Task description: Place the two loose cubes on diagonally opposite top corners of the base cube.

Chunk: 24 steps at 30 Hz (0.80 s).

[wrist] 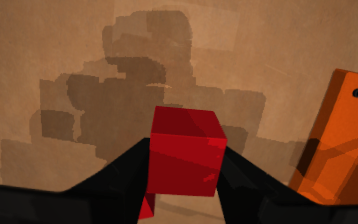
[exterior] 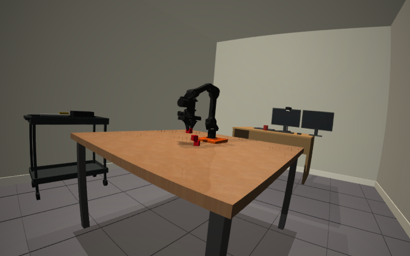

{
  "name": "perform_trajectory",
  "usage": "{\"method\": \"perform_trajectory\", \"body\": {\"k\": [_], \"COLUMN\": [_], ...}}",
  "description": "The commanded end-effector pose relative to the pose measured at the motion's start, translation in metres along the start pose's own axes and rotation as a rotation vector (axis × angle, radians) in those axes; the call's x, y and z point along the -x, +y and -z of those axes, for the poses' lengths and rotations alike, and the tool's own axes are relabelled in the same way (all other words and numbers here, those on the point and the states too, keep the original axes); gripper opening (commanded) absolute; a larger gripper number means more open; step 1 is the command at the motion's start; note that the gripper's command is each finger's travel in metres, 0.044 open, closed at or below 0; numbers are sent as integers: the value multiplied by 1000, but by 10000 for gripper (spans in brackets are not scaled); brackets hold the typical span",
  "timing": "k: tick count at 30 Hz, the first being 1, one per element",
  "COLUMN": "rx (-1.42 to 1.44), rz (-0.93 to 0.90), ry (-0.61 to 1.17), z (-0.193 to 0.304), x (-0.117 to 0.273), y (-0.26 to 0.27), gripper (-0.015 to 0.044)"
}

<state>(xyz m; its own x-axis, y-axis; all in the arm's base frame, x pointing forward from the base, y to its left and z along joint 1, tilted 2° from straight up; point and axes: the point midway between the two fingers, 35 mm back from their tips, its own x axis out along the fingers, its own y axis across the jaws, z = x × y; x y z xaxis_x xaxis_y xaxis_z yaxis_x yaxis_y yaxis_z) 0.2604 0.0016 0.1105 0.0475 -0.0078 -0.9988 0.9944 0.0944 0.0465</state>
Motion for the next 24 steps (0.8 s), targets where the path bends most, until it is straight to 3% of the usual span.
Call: {"method": "perform_trajectory", "body": {"k": [1, 13, 24], "rx": [-4, 1, 351], "rz": [-11, -10, -11], "ry": [2, 2, 3], "z": [0, 1, 30], "x": [16, 43, 39], "y": [0, -5, 5], "gripper": [105, 105, 105]}}
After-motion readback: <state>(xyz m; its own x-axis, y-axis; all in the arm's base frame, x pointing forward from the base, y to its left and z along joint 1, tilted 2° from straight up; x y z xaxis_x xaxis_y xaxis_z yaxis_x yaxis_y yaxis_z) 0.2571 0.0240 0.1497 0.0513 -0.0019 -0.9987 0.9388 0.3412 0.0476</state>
